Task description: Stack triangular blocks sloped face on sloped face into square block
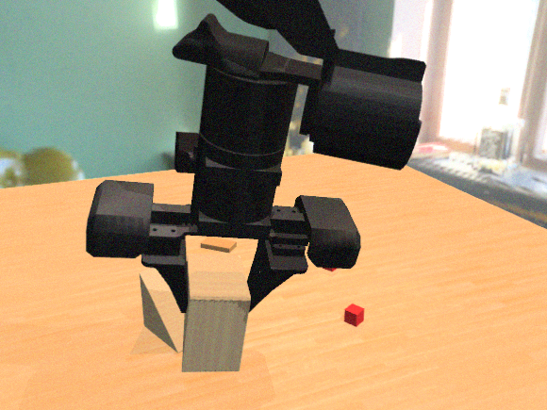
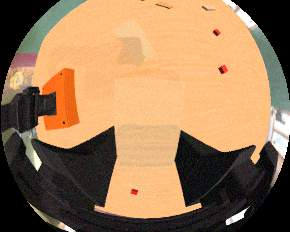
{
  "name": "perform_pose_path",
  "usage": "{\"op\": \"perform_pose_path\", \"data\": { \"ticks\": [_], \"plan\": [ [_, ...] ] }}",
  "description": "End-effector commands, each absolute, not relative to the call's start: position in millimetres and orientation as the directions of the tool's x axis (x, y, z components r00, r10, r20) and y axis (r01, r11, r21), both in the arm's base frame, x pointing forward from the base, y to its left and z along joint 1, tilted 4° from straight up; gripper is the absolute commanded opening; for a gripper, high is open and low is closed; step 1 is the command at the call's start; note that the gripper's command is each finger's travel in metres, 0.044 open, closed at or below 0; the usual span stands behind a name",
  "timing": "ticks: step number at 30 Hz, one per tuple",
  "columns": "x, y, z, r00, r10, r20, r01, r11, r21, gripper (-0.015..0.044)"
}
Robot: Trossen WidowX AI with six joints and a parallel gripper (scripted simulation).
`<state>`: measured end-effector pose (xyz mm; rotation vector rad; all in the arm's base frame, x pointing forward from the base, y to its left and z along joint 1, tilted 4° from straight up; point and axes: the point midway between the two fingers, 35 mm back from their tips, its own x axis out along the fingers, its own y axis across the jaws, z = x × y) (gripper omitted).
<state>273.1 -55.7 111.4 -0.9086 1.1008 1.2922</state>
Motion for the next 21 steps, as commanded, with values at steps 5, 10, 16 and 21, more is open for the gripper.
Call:
{"op": "perform_pose_path", "data": {
  "ticks": [5, 10, 16, 21],
  "plan": [
    [270.8, -53.7, 110.8, -0.031, 0.236, -0.971, -0.983, -0.183, -0.013, 0.0],
    [270.7, -53.3, 111.3, -0.017, 0.218, -0.976, -0.939, -0.34, -0.06, 0.0],
    [270.7, -52.8, 111.7, -0.004, 0.203, -0.979, -0.876, -0.472, -0.094, 0.0],
    [270.7, -52.8, 111.7, -0.004, 0.203, -0.979, -0.876, -0.472, -0.094, 0.0]
  ]
}}
